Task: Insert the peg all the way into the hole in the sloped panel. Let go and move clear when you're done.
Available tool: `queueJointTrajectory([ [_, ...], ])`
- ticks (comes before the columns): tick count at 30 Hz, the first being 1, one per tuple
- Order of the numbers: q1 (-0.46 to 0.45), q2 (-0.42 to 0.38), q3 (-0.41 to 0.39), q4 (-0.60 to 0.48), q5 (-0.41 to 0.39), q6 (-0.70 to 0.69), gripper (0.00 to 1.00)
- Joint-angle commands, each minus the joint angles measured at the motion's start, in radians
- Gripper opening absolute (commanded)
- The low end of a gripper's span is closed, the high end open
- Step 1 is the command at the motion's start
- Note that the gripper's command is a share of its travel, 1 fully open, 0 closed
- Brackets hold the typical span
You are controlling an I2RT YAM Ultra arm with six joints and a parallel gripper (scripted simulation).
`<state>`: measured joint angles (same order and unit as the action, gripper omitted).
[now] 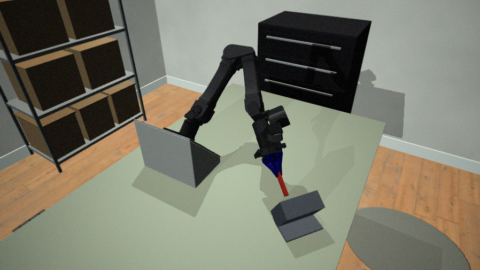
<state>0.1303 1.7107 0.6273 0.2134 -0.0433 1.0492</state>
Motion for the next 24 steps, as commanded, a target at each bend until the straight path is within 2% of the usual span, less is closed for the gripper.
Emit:
queueJointTrajectory([
  [1, -0.028, -0.027, 0.034, -0.015, 0.019, -0.004, 0.00],
  [14, -0.026, -0.075, 0.052, -0.080, 0.020, -0.003, 0.00],
  [24, -0.027, -0.025, 0.069, -0.048, 0.020, -0.003, 0.00],
])
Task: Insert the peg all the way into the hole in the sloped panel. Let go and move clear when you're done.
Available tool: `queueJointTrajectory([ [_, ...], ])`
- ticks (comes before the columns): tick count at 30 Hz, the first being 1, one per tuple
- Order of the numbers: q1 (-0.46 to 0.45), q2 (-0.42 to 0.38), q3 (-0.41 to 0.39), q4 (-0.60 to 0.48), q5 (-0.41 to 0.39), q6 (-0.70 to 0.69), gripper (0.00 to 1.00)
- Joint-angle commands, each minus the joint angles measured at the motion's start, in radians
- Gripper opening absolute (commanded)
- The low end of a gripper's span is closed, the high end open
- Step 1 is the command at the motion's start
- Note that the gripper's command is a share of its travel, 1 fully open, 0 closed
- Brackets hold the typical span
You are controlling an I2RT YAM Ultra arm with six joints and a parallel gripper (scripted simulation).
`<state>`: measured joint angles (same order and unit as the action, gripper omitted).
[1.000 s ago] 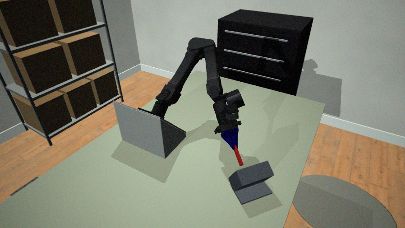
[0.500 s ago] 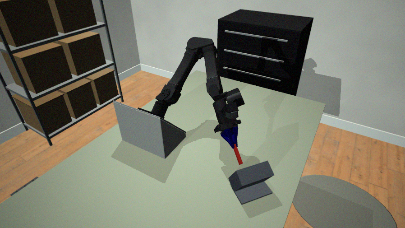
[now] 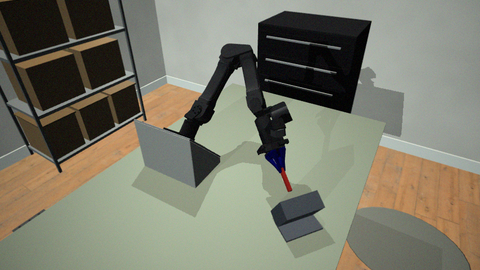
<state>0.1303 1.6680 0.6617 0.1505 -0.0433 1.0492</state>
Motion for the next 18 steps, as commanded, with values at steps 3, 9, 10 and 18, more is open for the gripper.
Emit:
queueJointTrajectory([
  [3, -0.026, 0.035, 0.039, 0.028, 0.020, -0.003, 0.00],
  [9, -0.026, 0.044, 0.047, 0.029, 0.021, -0.002, 0.00],
  [10, -0.026, 0.042, 0.050, 0.023, 0.021, -0.002, 0.00],
  [18, -0.025, 0.062, 0.065, 0.029, 0.021, -0.002, 0.00],
])
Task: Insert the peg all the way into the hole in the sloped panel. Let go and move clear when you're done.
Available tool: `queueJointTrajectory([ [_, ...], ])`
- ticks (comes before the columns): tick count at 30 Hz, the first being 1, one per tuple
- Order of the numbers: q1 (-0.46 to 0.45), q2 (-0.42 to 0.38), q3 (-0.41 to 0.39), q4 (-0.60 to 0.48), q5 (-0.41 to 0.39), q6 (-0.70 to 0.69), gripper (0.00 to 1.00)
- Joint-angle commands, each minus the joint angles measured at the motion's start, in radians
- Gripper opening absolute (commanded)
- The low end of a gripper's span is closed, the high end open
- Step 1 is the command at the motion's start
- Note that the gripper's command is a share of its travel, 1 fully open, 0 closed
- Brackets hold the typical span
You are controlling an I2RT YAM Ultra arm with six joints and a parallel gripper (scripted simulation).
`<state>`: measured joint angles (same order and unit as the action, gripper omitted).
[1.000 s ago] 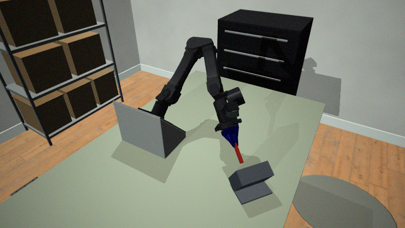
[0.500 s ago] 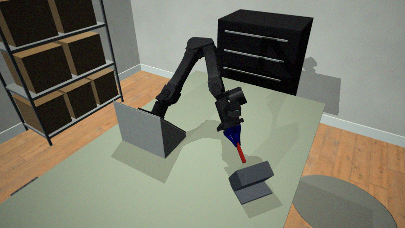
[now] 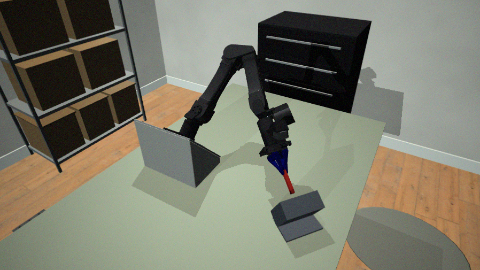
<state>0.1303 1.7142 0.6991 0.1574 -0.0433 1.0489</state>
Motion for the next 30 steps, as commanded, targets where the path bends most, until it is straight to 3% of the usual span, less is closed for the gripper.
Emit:
queueJointTrajectory([
  [1, -0.025, 0.015, 0.023, 0.025, 0.021, -0.001, 0.00],
  [21, -0.025, 0.057, -0.006, 0.095, 0.022, -0.001, 0.00],
  [30, -0.024, 0.032, -0.033, 0.098, 0.022, -0.001, 0.00],
])
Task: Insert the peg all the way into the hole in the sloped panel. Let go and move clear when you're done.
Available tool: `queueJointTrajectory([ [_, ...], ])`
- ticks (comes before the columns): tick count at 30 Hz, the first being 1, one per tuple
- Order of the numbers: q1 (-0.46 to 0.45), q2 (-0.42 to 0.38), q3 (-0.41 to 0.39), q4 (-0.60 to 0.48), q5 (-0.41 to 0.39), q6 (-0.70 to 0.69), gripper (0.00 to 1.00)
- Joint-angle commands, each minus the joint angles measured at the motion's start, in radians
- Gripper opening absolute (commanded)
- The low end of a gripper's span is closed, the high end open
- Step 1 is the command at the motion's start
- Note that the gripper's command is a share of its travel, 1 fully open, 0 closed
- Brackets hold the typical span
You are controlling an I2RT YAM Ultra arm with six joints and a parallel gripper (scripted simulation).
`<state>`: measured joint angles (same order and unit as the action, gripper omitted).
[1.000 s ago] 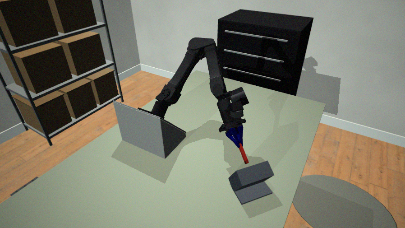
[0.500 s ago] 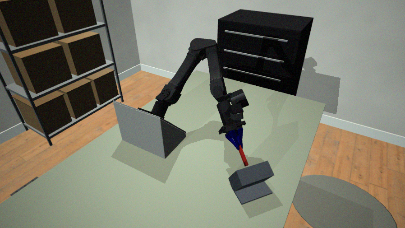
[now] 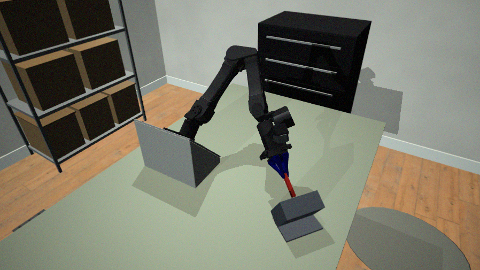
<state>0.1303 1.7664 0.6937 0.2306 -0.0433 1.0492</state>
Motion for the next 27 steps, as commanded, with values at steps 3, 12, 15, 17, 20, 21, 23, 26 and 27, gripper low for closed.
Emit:
queueJointTrajectory([
  [3, -0.024, -0.026, -0.036, 0.028, 0.022, -0.001, 0.00],
  [12, -0.002, -0.009, -0.025, 0.009, 0.007, 0.003, 0.00],
  [15, 0.006, -0.020, -0.038, 0.023, 0.026, 0.015, 0.00],
  [17, 0.009, -0.032, -0.048, 0.027, 0.037, 0.021, 0.00],
  [20, 0.006, -0.050, -0.053, 0.019, 0.040, 0.021, 0.00],
  [21, 0.004, -0.056, -0.054, 0.014, 0.039, 0.020, 0.00],
  [23, 0.001, -0.068, -0.053, 0.002, 0.038, 0.017, 0.00],
  [26, -0.004, -0.080, -0.053, -0.009, 0.035, 0.014, 0.00],
  [27, -0.004, -0.080, -0.053, -0.009, 0.035, 0.014, 0.00],
])
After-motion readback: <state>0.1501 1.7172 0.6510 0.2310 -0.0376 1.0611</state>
